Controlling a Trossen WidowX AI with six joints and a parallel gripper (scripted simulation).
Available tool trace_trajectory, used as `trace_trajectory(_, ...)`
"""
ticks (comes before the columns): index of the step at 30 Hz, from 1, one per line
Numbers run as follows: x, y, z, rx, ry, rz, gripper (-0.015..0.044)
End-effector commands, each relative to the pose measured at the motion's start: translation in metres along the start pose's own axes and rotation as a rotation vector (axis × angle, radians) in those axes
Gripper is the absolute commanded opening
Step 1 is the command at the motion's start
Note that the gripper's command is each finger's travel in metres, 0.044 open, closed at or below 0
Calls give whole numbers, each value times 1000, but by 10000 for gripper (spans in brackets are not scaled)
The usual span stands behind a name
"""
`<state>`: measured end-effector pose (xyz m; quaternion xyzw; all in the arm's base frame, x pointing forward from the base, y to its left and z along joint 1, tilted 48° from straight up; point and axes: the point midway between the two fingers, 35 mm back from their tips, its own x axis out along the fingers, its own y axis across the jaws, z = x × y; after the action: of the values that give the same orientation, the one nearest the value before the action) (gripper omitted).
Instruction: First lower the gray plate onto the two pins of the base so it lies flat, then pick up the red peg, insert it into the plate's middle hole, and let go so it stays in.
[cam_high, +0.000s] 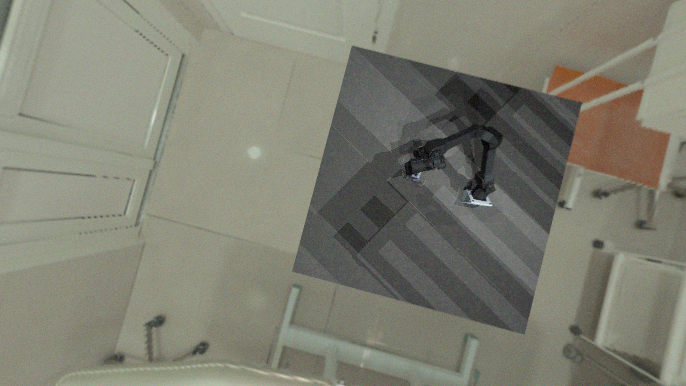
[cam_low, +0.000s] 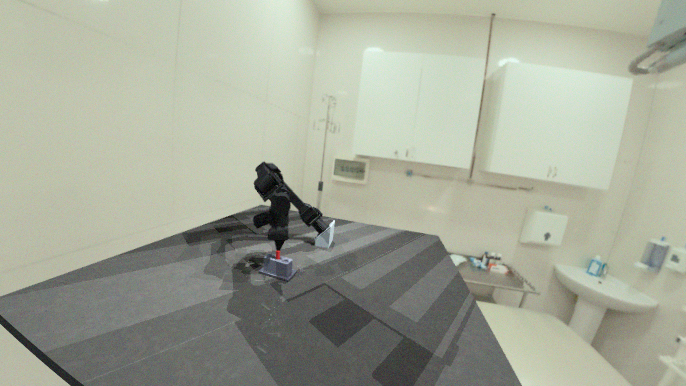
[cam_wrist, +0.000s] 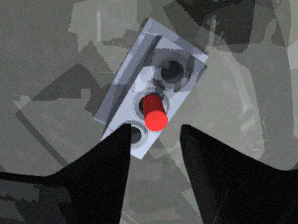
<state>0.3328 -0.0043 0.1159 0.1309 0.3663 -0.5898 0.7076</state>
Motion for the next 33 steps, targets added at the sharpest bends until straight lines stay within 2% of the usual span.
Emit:
trace_trajectory(1,0,0,0,0,0,0,150)
trace_trajectory(33,-18,-3,-2,-15,-5,-1,150)
